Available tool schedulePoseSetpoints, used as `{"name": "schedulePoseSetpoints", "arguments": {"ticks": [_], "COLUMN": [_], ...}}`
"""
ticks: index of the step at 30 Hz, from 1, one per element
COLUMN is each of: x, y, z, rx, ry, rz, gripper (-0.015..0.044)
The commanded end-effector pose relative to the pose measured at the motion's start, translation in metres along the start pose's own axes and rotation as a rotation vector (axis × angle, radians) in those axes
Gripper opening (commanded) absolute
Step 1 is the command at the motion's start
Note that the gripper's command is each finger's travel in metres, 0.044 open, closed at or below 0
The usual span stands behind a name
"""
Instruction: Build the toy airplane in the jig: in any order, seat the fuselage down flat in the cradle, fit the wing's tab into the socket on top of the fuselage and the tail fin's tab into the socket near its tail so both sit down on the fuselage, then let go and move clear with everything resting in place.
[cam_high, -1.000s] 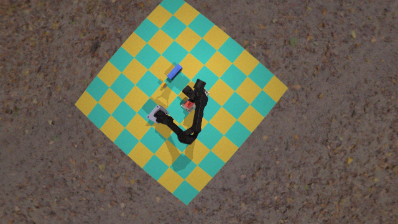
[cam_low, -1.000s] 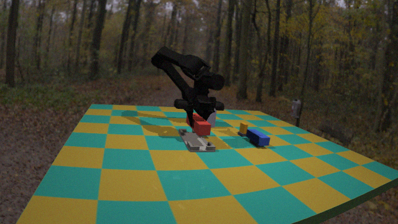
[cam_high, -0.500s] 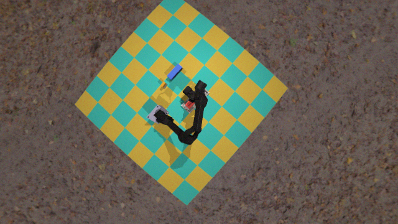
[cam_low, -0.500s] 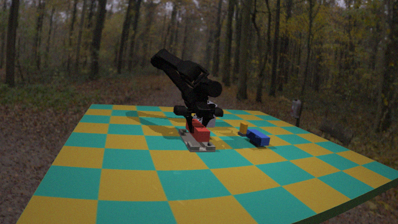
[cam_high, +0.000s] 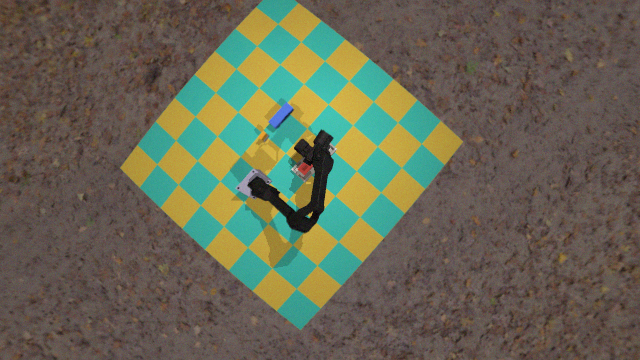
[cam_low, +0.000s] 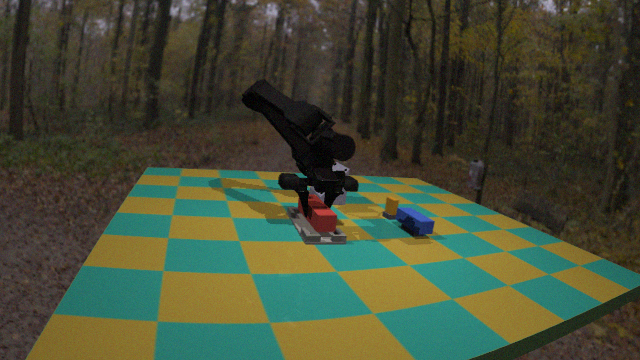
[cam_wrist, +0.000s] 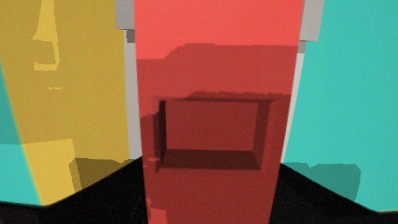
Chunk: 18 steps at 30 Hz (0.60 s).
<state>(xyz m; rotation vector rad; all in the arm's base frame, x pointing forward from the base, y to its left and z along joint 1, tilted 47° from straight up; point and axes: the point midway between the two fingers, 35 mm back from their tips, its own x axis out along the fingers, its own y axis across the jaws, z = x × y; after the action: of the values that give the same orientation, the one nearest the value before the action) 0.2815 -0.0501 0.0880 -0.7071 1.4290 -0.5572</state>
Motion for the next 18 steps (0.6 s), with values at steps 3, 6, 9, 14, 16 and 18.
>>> {"name": "schedulePoseSetpoints", "arguments": {"ticks": [3, 6, 9, 14, 16, 18], "x": [-0.0009, -0.0009, -0.0009, -0.0009, -0.0009, -0.0009], "y": [0.0003, 0.0003, 0.0003, 0.0003, 0.0003, 0.0003], "z": [0.0003, 0.0003, 0.0003, 0.0003, 0.0003, 0.0003], "rx": [0.001, 0.001, 0.001, 0.001, 0.001, 0.001], "ry": [-0.002, -0.002, -0.002, -0.002, -0.002, -0.002], "rz": [0.0, 0.0, 0.0, 0.0, 0.0, 0.0], "gripper": [0.0083, 0.0161, 0.024, 0.0371, 0.0424, 0.044]}}
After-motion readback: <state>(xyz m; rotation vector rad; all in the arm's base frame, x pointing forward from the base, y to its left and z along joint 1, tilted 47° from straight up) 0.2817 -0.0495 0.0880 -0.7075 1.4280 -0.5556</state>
